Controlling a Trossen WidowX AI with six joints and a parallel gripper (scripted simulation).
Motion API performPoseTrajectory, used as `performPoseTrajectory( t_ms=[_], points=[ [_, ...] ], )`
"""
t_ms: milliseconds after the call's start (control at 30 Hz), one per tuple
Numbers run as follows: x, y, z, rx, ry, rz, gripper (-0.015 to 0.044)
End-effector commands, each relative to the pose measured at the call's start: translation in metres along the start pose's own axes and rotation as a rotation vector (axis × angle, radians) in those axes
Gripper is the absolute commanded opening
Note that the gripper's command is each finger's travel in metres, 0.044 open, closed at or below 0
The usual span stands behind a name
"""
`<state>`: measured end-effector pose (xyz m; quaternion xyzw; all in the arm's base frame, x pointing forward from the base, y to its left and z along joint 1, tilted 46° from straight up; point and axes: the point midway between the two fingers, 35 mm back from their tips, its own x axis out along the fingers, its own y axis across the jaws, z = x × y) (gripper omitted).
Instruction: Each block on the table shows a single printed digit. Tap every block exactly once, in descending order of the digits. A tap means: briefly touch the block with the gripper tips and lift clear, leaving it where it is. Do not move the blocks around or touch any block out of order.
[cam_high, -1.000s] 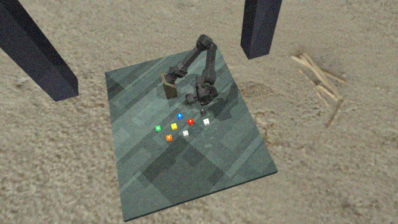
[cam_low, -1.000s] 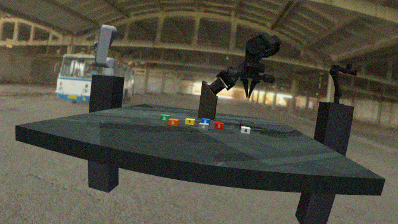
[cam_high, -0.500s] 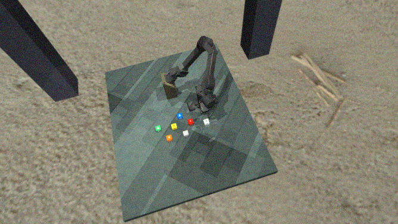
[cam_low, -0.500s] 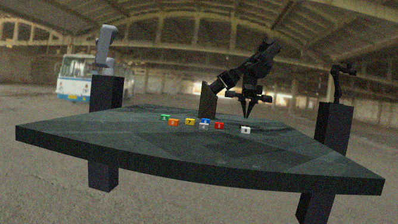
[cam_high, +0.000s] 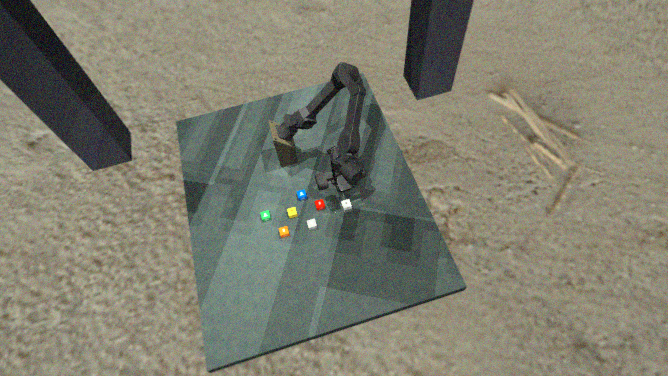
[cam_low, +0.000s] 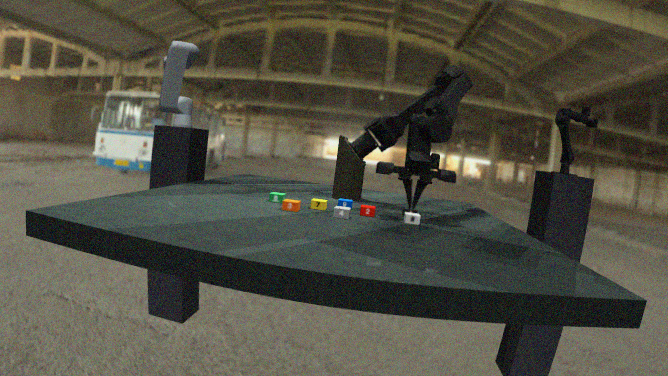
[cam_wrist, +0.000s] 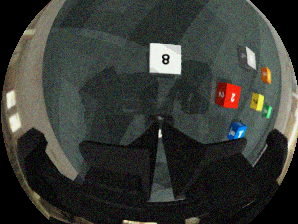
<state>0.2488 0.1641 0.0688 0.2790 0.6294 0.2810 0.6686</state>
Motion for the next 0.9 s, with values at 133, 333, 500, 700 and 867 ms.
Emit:
performPoseTrajectory(
  t_ms=[133,333,500,700,867],
  points=[
    [0.007,-0.002,-0.003,0.008,0.008,-0.006,0.0020],
    [-0.023,-0.002,-0.002,0.008,0.008,-0.008,0.0020],
    [-0.042,0.008,0.001,0.007,0.008,-0.009,0.0099],
    [-0.104,0.042,-0.003,0.008,0.008,-0.010,0.0256],
    [-0.104,0.042,-0.003,0.008,0.008,-0.010,0.0361]
  ],
)
